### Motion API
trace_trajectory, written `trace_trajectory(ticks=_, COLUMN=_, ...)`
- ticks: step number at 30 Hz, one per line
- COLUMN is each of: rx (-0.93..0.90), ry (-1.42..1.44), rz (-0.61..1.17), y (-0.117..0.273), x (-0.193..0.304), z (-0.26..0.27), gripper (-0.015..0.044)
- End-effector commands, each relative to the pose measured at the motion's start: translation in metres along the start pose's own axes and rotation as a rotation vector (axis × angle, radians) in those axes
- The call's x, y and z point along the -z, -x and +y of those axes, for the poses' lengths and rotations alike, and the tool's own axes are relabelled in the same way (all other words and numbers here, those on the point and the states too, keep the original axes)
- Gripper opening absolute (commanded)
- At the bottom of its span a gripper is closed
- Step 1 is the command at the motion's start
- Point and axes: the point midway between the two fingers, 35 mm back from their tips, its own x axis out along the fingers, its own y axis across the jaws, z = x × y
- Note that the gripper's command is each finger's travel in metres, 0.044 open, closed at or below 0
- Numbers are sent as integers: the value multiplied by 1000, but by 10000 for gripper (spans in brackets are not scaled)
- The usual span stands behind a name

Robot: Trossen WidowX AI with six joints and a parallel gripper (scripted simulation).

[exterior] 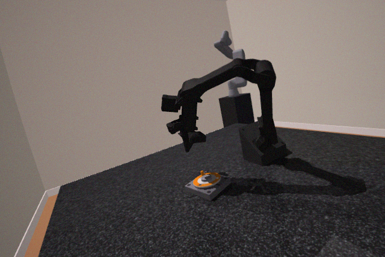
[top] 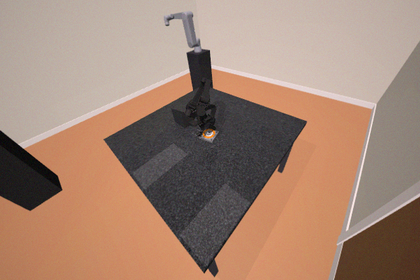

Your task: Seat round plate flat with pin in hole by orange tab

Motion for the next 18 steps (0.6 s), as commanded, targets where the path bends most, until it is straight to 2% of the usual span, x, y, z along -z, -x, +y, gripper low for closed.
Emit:
trace_trajectory(ticks=1, rx=-111, ry=70, rz=121, y=-24, x=13, z=15, gripper=0)
trace_trajectory(ticks=4, rx=-182, ry=102, rz=196, y=-40, x=22, z=25, gripper=0)
trace_trajectory(ticks=11, rx=-182, ry=102, rz=196, y=-43, x=19, z=26, gripper=0)
trace_trajectory(ticks=18, rx=-183, ry=102, rz=195, y=-79, x=26, z=33, gripper=0)
